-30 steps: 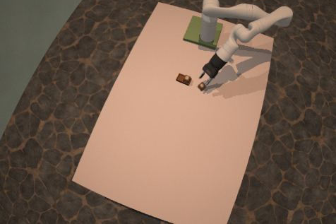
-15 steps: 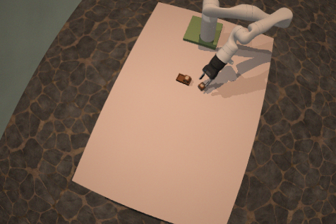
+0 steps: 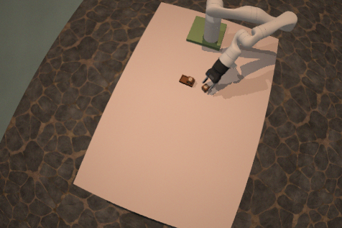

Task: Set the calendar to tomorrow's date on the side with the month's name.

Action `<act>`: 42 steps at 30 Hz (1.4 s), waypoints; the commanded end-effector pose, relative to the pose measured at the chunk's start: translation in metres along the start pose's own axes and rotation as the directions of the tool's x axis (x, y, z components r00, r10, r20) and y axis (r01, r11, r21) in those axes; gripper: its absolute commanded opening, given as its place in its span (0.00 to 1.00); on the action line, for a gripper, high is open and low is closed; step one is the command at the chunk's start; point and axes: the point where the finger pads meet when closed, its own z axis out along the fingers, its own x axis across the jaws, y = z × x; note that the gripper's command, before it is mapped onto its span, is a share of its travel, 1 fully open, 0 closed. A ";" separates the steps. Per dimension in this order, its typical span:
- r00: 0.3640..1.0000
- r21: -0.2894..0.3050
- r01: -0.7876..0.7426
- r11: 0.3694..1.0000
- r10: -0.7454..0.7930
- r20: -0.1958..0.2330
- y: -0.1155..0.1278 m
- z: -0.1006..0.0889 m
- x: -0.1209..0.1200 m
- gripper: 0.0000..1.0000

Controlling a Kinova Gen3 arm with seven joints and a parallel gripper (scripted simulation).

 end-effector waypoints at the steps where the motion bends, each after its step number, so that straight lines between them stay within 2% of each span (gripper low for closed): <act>1: 1.000 -0.006 0.006 1.000 -0.006 0.007 -0.002 0.005 -0.003 0.90; 13: 1.000 -0.008 0.006 1.000 -0.006 0.005 -0.015 0.018 -0.003 0.90; 22: 1.000 -0.031 0.001 1.000 -0.002 -0.007 -0.018 0.021 -0.002 0.90; 42: 1.000 -0.031 0.001 1.000 -0.002 -0.007 -0.021 0.025 -0.002 0.90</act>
